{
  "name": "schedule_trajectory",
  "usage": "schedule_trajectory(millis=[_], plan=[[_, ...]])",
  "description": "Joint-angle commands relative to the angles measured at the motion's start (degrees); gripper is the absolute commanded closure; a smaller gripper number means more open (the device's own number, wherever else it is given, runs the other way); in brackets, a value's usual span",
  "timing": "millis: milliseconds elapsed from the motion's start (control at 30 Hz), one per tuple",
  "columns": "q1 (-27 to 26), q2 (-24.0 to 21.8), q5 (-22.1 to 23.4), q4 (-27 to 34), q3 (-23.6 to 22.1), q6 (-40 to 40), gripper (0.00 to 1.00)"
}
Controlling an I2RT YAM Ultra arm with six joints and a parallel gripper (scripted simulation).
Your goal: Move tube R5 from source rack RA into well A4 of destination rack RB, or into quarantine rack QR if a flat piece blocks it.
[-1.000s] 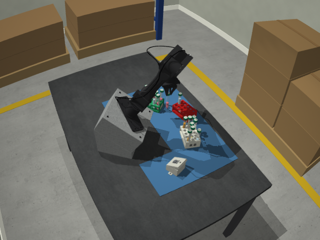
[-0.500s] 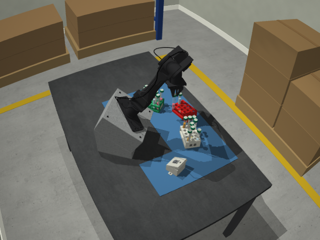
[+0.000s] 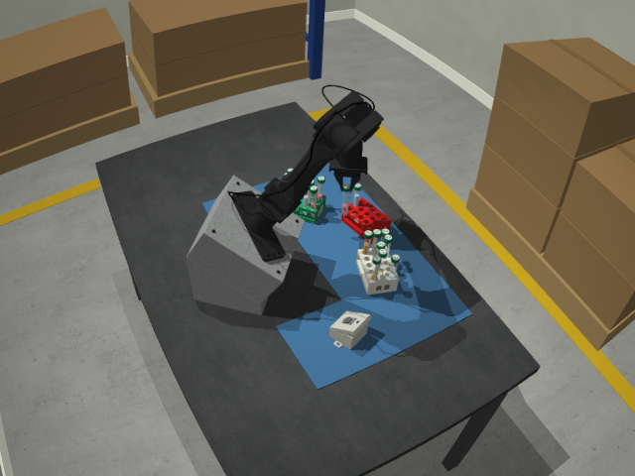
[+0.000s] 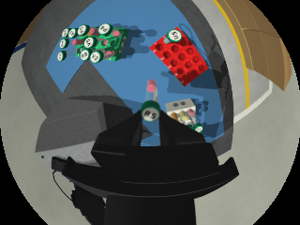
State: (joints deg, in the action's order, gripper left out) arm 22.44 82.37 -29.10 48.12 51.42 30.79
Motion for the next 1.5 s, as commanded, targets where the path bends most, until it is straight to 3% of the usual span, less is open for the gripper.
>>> schedule_trajectory(millis=[0, 933, 1000, 1467], plan=[[0.5, -1.9, 0.7, 0.6, 1.4, -8.8, 1.0], [0.4, -2.1, 0.4, 0.4, 1.3, -58.1, 1.0], [0.4, -2.1, 0.4, 0.4, 1.3, -58.1, 1.0], [0.4, -2.1, 0.3, 0.4, 1.3, -84.8, 1.0]])
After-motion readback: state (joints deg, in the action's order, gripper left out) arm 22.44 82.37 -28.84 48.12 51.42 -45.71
